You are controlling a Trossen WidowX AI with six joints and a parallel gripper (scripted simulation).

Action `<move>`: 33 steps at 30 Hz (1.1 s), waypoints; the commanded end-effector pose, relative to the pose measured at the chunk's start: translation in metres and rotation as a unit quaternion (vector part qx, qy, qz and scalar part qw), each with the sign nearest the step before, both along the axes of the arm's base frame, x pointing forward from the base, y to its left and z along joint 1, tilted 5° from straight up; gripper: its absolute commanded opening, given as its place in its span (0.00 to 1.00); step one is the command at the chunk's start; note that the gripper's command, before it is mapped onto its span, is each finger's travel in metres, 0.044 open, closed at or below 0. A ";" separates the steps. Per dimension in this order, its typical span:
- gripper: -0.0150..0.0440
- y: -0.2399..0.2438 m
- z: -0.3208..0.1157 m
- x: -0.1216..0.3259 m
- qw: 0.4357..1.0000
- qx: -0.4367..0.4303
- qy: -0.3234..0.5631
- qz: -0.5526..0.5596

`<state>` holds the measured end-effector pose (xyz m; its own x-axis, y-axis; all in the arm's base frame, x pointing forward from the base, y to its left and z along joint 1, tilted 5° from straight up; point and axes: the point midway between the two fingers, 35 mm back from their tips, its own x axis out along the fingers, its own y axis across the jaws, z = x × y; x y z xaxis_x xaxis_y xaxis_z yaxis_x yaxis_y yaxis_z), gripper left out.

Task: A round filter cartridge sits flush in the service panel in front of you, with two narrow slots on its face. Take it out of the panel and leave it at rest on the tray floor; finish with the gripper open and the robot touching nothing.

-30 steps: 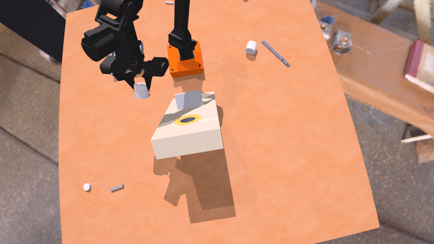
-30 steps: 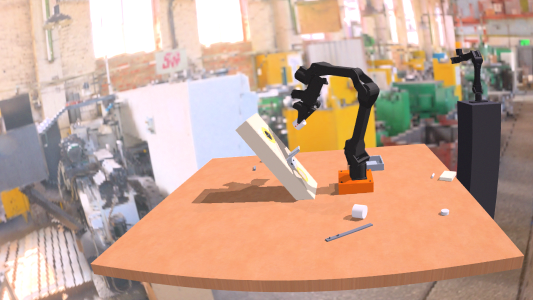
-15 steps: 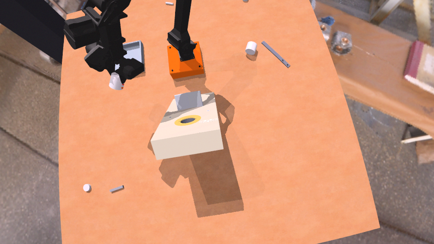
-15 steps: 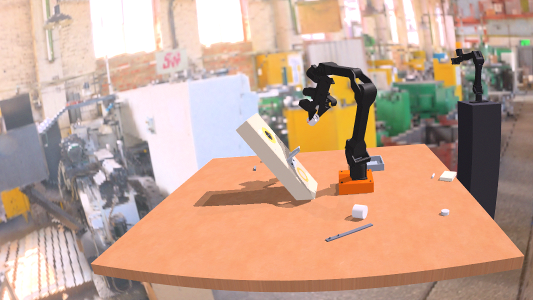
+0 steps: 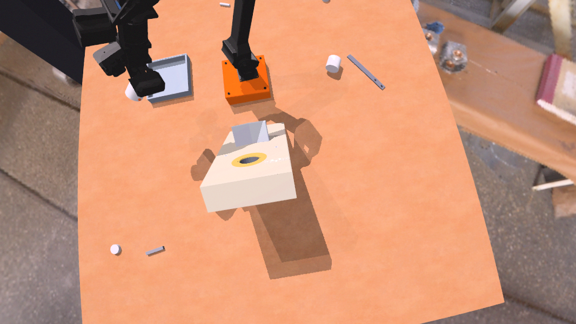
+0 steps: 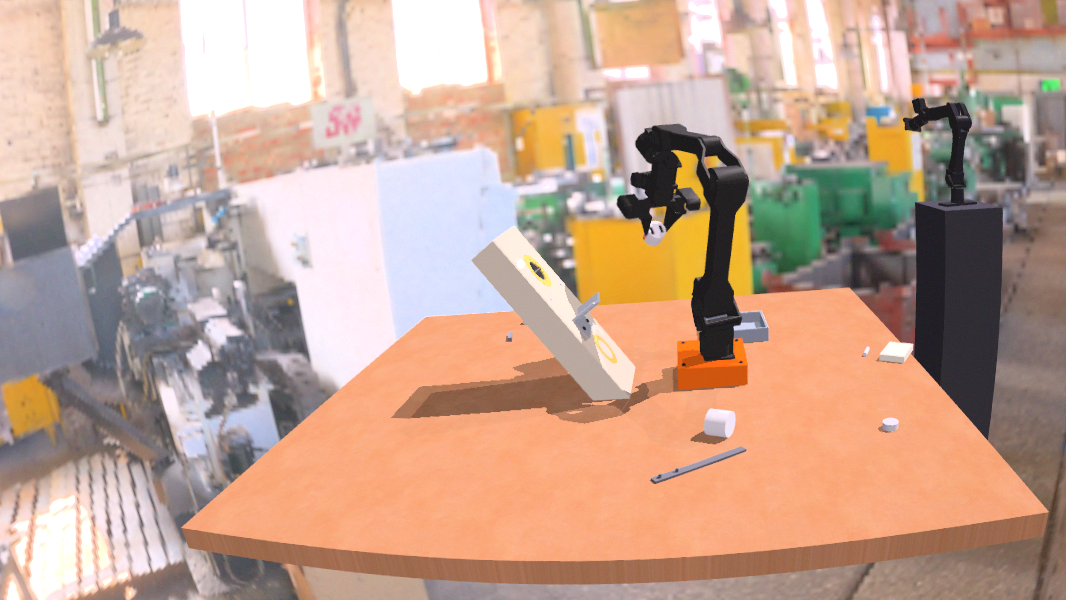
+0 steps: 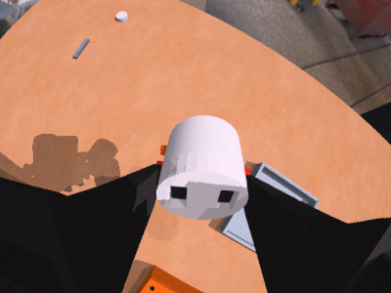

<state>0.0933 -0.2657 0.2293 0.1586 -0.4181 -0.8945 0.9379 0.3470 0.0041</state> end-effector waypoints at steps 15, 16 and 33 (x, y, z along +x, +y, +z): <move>0.25 -0.023 -0.058 -0.074 0.989 -0.008 0.009 -0.144; 0.25 -0.023 -0.062 -0.080 0.988 -0.008 0.010 -0.154; 0.25 -0.003 -0.131 -0.165 0.951 -0.010 0.022 -0.307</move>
